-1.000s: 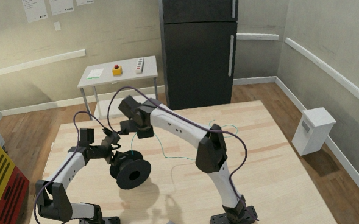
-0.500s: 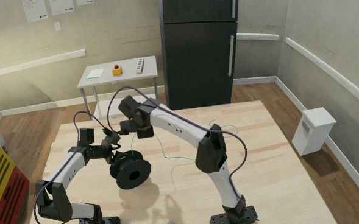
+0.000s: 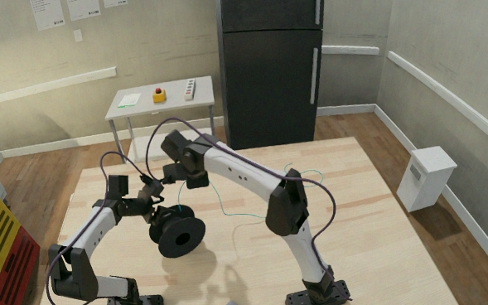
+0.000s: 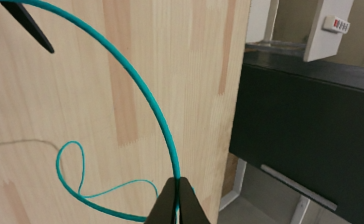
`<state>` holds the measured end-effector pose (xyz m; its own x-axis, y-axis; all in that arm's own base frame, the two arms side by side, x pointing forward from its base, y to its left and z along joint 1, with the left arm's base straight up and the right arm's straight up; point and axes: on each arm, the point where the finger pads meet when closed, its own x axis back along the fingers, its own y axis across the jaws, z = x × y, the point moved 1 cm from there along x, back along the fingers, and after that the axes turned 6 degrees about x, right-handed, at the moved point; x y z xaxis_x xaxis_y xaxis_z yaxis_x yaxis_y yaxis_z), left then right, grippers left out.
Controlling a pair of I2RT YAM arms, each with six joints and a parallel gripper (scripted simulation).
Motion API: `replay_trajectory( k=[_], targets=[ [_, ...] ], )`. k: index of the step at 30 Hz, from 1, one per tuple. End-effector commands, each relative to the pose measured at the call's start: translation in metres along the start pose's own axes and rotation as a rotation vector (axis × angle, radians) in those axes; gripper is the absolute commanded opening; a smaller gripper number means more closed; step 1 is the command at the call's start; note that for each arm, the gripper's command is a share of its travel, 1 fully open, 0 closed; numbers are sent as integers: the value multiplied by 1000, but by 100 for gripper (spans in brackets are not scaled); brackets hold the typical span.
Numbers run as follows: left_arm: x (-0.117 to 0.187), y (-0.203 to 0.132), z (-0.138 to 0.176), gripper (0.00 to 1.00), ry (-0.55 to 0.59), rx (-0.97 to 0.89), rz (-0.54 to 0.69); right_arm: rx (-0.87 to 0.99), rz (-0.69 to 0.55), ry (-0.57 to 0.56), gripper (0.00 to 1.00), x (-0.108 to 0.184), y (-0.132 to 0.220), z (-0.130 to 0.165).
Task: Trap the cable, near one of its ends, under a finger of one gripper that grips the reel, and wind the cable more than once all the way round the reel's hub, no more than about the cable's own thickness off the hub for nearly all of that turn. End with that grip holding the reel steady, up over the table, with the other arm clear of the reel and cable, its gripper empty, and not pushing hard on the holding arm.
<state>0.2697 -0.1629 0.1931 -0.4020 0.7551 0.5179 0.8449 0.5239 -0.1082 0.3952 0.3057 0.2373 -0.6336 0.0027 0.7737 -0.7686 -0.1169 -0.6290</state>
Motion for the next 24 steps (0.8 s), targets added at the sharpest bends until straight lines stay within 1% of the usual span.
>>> replay_trajectory(
  k=[1, 5, 14, 24],
  targets=[
    [-3, 2, -8, 75, -18, -14, -7, 1, -4, 4, 0, -2, 1, -4],
    [-3, 3, -18, 75, -32, -27, -13, -4, 5, -2, 0, 2, -2, -4],
    [-11, 4, -24, 75, -33, -27, -13, 7, -13, 10, 0, -1, 6, 0],
    [-23, 3, -31, 75, -34, -27, -13, -1, 1, -2, 0, 4, 0, -2]
  ],
)
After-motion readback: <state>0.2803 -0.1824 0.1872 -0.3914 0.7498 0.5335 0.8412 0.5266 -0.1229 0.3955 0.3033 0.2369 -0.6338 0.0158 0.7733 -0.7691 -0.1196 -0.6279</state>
